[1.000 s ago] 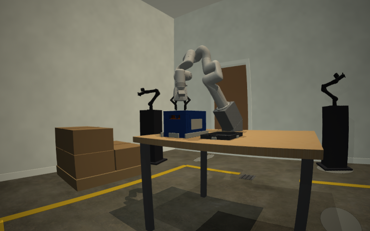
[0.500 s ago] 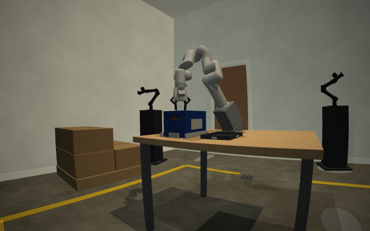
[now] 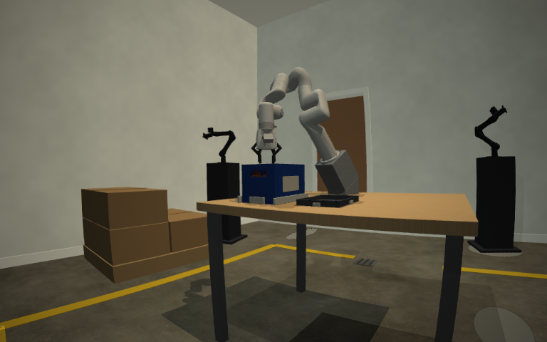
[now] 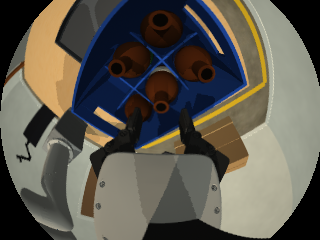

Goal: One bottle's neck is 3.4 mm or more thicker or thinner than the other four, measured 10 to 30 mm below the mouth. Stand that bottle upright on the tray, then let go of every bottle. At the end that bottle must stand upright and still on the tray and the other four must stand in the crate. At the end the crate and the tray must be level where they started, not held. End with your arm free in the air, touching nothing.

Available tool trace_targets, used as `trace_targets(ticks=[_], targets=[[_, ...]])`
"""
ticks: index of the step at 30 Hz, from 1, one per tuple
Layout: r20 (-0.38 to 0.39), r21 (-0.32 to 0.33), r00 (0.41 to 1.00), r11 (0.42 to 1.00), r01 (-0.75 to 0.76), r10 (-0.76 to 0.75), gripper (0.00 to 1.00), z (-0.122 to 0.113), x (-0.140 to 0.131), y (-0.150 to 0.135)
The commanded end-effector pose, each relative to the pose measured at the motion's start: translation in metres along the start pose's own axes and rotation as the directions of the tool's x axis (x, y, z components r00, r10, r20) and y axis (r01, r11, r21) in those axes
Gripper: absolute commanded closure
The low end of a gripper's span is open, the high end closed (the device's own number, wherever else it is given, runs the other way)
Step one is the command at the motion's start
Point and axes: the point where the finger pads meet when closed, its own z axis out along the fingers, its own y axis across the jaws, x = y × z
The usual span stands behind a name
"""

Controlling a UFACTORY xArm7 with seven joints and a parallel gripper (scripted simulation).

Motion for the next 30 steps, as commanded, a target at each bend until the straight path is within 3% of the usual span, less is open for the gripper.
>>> trace_targets(ticks=[1,30], targets=[[-0.001,-0.003,1.000,1.000,0.000,0.000,0.35,-0.0007,0.0004,0.0013],[-0.001,-0.003,1.000,1.000,0.000,0.000,0.35,0.0018,0.0005,0.0013]])
